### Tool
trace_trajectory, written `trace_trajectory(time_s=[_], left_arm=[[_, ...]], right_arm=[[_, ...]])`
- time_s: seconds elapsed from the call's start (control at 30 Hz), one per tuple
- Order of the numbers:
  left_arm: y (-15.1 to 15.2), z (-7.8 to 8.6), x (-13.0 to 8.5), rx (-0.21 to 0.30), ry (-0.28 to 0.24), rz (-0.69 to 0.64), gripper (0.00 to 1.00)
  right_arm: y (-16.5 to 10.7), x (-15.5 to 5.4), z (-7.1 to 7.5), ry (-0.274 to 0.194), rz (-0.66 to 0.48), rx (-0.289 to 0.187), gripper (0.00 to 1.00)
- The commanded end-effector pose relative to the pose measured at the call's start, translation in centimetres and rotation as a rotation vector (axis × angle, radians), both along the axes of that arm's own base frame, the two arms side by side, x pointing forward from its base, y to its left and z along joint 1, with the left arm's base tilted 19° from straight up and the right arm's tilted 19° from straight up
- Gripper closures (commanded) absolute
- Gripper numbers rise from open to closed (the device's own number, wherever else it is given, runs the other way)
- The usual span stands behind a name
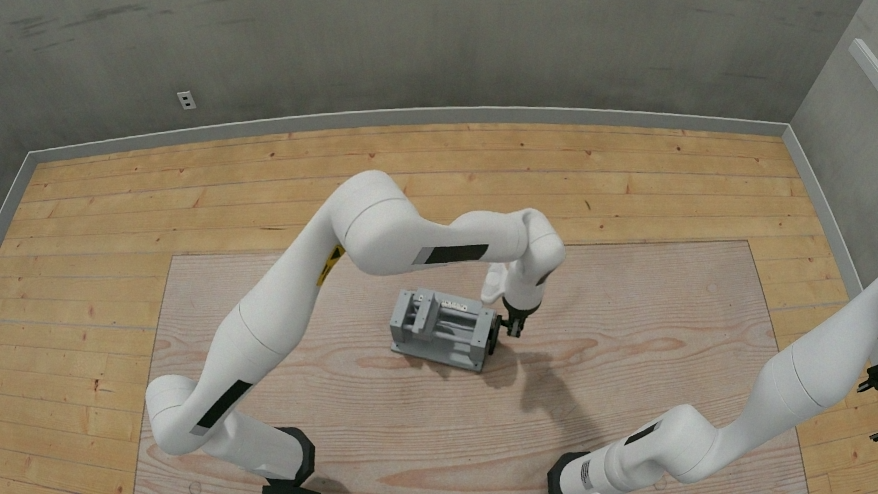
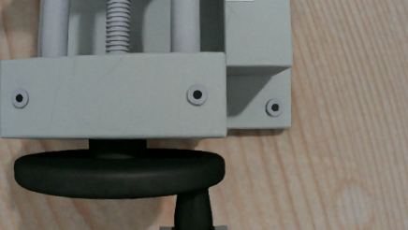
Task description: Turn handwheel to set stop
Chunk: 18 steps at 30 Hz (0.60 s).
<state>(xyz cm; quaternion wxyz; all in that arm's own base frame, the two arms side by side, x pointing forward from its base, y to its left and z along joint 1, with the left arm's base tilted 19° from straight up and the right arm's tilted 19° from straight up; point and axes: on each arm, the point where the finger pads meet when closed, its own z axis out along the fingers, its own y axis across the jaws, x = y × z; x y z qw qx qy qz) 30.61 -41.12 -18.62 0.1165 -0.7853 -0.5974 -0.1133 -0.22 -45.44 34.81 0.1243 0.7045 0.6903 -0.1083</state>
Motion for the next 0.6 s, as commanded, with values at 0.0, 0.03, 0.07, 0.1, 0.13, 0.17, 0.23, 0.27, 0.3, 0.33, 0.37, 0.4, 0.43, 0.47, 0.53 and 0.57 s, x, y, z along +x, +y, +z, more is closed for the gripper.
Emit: trace_trajectory(time_s=[0.0, 0.03, 0.07, 0.1, 0.13, 0.17, 0.23, 0.27, 0.3, 0.33, 0.37, 0.4, 0.43, 0.47, 0.53, 0.57], left_arm=[[0.0, -0.7, 0.1, -0.005, 0.0, -0.007, 0.842], [0.1, -0.8, 0.1, -0.004, 0.0, -0.007, 0.842], [0.2, -0.9, 0.0, -0.004, 0.001, -0.007, 0.842], [0.3, -1.0, 0.0, -0.003, 0.001, -0.007, 0.842], [0.4, -1.1, -0.1, -0.002, 0.002, -0.007, 0.842], [0.4, -1.2, -0.1, -0.001, 0.002, -0.007, 0.842], [0.5, -1.3, -0.2, -0.001, 0.002, -0.007, 0.842], [0.5, -1.3, -0.2, -0.001, 0.002, -0.007, 0.842], [0.5, -1.3, -0.2, -0.001, 0.002, -0.007, 0.842], [0.5, -1.4, -0.2, -0.001, 0.002, -0.007, 0.842], [0.6, -1.5, -0.3, -0.001, 0.002, -0.007, 0.842], [0.6, -1.5, -0.3, -0.001, 0.002, -0.007, 0.842], [0.6, -1.6, -0.3, -0.001, 0.002, -0.007, 0.842], [0.6, -1.6, -0.3, -0.001, 0.002, -0.007, 0.842], [0.7, -1.7, -0.4, -0.001, 0.002, -0.007, 0.842], [0.7, -1.8, -0.4, -0.001, 0.002, -0.007, 0.842]], right_arm=[[0.1, -0.1, 0.0, 0.008, 0.011, 0.005, 0.002], [0.1, -0.1, 0.0, 0.008, 0.011, 0.005, 0.002], [0.1, -0.1, 0.0, 0.008, 0.011, 0.005, 0.002], [0.1, -0.1, 0.0, 0.008, 0.011, 0.005, 0.002], [0.1, -0.1, 0.0, 0.008, 0.011, 0.005, 0.002], [0.1, -0.1, 0.0, 0.008, 0.011, 0.005, 0.002], [0.1, -0.1, 0.0, 0.008, 0.011, 0.005, 0.002], [0.1, -0.1, 0.0, 0.008, 0.011, 0.005, 0.002], [0.1, -0.1, 0.0, 0.008, 0.011, 0.005, 0.002], [0.1, -0.1, 0.0, 0.008, 0.011, 0.005, 0.002], [0.1, -0.1, 0.0, 0.008, 0.011, 0.005, 0.002], [0.1, -0.1, 0.0, 0.008, 0.011, 0.005, 0.002], [0.1, -0.1, 0.0, 0.008, 0.011, 0.005, 0.002], [0.1, -0.1, 0.0, 0.008, 0.011, 0.005, 0.002], [0.1, -0.1, 0.0, 0.008, 0.011, 0.005, 0.002], [0.1, -0.1, 0.0, 0.008, 0.011, 0.005, 0.002]])
